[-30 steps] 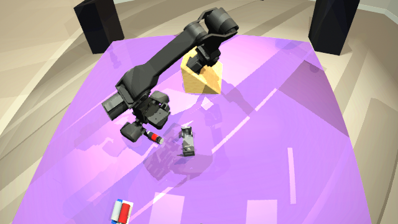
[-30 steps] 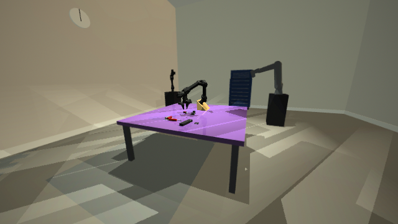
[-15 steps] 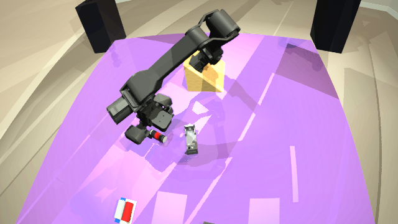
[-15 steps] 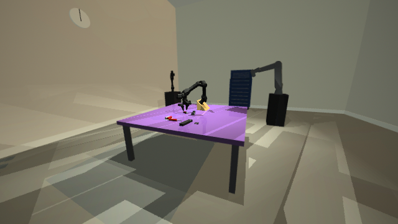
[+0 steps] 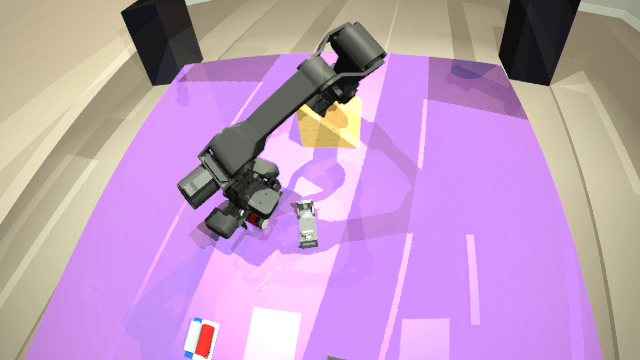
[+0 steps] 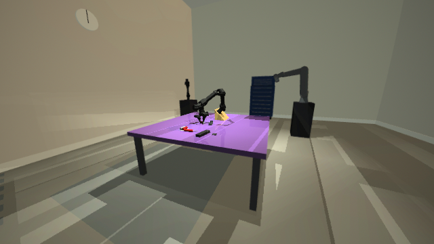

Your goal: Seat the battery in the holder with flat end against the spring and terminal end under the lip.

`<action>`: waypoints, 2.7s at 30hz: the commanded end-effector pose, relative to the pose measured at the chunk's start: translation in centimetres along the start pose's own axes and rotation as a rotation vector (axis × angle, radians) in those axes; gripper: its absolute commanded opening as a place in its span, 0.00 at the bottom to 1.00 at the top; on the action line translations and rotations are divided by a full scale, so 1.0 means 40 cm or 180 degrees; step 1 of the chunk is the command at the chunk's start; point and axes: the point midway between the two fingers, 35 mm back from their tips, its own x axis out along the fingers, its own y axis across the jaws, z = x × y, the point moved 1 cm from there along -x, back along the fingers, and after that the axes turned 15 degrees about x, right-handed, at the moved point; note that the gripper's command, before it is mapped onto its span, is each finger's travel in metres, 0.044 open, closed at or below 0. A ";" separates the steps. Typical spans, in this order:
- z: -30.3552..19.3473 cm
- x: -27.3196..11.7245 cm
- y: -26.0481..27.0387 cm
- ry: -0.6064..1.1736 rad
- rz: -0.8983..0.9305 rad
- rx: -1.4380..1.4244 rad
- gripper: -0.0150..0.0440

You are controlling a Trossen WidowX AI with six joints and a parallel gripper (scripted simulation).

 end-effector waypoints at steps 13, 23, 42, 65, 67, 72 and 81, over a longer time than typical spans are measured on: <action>-0.001 0.022 0.007 -0.0011 0.0024 0.0029 0.39; -0.002 -0.088 0.004 -0.0004 0.0020 0.0030 0.39; 0.125 -0.144 0.076 0.0011 0.0017 0.1457 0.39; 0.245 -0.170 0.181 0.0039 -0.0015 0.3038 0.39; 0.245 -0.159 0.182 0.0126 0.0006 0.3036 0.39; 0.243 -0.116 0.184 0.0479 0.0087 0.3015 0.39; 0.240 -0.069 0.188 0.0859 0.0198 0.2971 0.39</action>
